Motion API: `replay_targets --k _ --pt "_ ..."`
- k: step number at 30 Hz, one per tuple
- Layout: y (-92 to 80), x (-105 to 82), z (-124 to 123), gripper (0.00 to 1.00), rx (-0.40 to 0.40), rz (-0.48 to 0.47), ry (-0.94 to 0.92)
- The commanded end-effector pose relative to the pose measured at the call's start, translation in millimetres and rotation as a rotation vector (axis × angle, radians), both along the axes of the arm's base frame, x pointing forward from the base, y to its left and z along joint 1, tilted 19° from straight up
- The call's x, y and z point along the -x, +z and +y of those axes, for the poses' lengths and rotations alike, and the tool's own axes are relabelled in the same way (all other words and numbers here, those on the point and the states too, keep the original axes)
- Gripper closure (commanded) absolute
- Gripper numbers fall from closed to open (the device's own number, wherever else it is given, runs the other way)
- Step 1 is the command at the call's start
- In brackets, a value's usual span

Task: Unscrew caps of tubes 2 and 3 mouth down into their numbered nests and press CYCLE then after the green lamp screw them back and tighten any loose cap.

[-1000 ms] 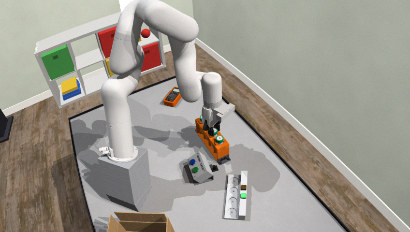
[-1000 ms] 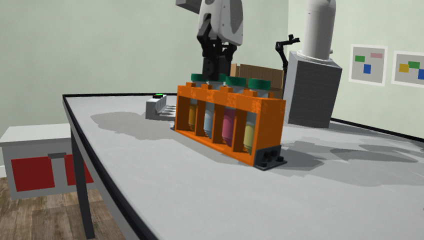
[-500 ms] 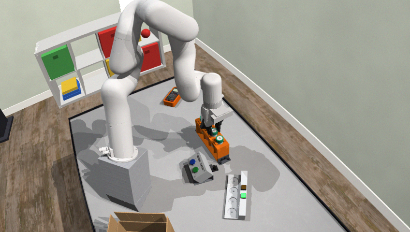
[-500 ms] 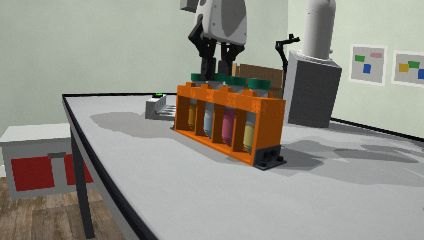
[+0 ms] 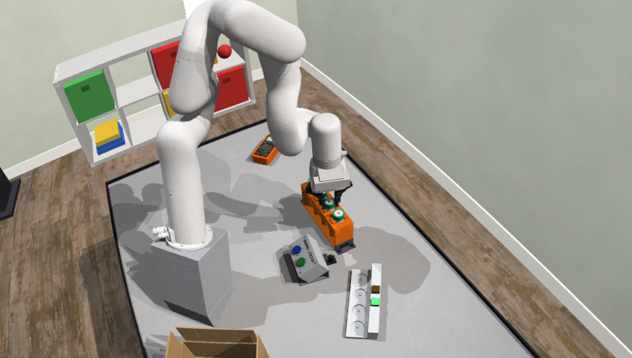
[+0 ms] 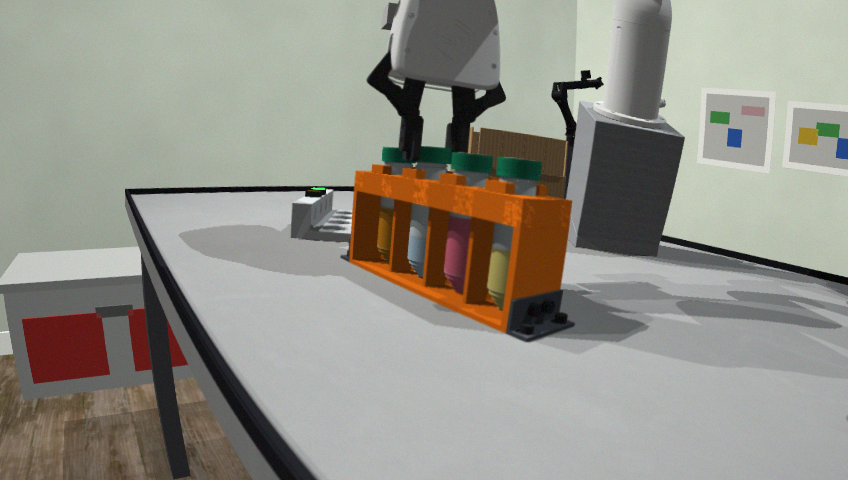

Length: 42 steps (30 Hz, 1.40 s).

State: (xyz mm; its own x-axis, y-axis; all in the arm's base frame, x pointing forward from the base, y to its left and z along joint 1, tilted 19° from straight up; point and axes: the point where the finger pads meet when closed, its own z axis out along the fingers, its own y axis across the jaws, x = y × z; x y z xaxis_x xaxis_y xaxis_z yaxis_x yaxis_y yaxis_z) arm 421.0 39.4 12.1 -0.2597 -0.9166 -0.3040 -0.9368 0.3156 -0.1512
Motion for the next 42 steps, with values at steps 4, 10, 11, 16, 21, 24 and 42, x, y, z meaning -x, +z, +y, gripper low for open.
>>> replay_targets --k 4,10,11,16,21,24,42 --pt "1.3 -2.1 -0.2 1.00 0.003 0.027 -0.058" --pt "1.3 -2.1 -0.2 0.54 0.003 0.027 -0.058" --pt "1.3 -2.1 -0.2 0.54 0.003 0.027 -0.058" --pt "1.3 -2.1 -0.2 0.54 0.003 0.027 -0.058" --pt "2.2 -1.9 -0.4 0.54 0.031 -0.001 0.055" --pt "2.2 -2.0 -0.4 0.54 0.058 -0.030 0.169" --pt "2.1 -1.9 -0.5 0.54 0.182 -0.160 0.684"
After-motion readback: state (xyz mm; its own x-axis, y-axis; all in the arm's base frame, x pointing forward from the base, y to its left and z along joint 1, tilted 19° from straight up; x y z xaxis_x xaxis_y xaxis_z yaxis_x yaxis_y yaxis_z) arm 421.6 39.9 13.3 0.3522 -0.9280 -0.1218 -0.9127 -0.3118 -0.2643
